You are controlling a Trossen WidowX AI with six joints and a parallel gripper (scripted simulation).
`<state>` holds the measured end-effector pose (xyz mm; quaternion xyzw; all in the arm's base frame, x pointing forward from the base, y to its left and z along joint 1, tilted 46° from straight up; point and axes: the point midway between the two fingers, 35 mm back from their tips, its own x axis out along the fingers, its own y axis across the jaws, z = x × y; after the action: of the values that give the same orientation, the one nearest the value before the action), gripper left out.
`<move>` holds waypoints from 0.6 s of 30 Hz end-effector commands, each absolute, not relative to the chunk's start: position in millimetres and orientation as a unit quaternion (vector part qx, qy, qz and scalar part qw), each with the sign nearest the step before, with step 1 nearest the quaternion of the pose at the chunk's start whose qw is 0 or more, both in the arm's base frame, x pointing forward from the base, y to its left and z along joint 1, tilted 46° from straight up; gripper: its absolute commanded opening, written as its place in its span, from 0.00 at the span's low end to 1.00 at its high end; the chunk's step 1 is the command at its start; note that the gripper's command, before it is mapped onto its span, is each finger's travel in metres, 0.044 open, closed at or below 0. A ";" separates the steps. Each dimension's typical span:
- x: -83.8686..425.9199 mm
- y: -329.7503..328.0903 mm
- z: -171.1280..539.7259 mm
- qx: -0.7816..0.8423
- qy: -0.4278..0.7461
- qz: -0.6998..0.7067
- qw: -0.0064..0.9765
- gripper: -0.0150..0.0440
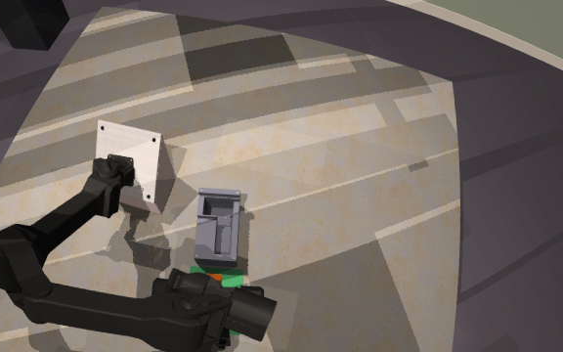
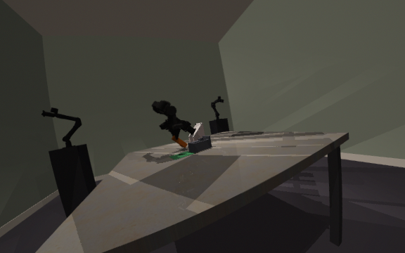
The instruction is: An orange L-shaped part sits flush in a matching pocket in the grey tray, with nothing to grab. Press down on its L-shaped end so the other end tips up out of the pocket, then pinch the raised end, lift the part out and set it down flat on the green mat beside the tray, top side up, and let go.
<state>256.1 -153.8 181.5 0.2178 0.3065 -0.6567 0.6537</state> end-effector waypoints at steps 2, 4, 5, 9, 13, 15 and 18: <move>254.8 -158.6 177.2 0.218 0.307 -0.655 0.655 0.25; 254.7 -160.9 175.1 0.218 0.307 -0.655 0.655 0.25; 254.6 -162.0 174.0 0.218 0.307 -0.655 0.655 0.25; 254.3 -166.6 169.7 0.218 0.307 -0.656 0.655 0.25; 253.9 -171.2 165.5 0.218 0.307 -0.656 0.655 0.25; 253.8 -173.4 163.4 0.218 0.307 -0.656 0.655 0.25; 253.5 -176.9 160.2 0.218 0.306 -0.656 0.655 0.25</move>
<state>254.3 -174.6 163.3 0.2179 0.3043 -0.6570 0.6545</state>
